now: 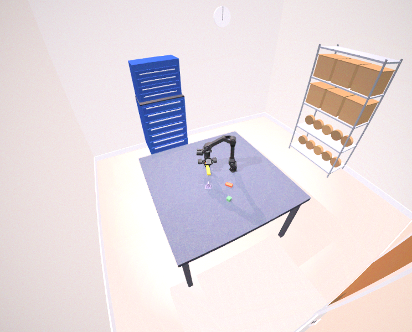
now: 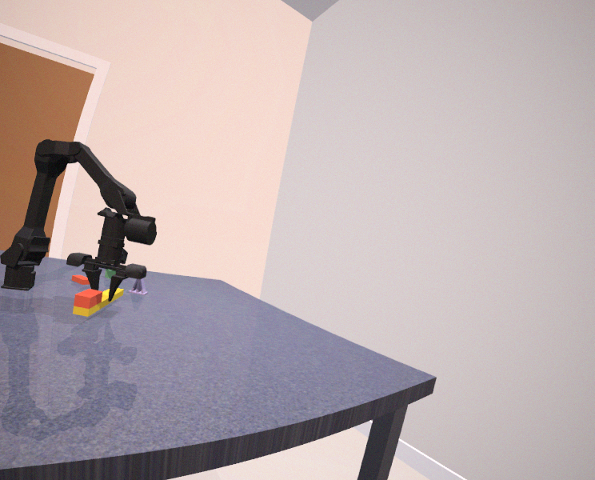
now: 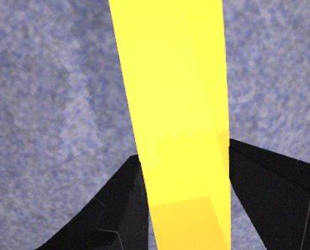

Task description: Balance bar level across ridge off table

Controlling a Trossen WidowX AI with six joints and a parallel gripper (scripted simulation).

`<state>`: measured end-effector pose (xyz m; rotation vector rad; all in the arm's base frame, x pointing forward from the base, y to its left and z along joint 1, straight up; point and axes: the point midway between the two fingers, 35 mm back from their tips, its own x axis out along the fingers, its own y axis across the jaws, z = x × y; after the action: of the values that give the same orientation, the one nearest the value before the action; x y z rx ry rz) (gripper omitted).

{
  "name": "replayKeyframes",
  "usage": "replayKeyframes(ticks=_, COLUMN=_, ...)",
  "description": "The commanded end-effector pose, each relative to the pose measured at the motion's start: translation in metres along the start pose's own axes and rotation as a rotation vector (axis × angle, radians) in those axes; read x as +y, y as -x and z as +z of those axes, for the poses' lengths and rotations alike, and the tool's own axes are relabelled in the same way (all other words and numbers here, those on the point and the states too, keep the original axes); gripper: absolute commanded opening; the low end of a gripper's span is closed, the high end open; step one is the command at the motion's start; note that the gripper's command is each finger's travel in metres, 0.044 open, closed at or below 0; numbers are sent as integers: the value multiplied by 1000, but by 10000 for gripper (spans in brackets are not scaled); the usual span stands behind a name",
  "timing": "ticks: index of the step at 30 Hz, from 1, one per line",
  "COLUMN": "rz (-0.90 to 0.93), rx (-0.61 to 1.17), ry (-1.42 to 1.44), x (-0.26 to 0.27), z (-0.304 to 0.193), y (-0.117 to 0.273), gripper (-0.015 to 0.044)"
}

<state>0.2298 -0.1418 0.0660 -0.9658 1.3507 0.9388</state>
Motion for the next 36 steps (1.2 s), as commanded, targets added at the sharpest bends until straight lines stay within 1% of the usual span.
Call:
replayKeyframes(ticks=1, rz=-15, rx=2, ry=1, x=-3, z=0, y=13, gripper=0)
replayKeyframes(ticks=31, rz=-14, rx=-2, ry=5, x=2, z=1, y=90, gripper=0)
replayKeyframes(ticks=36, rz=-14, rx=-2, ry=17, x=2, z=2, y=94, gripper=0)
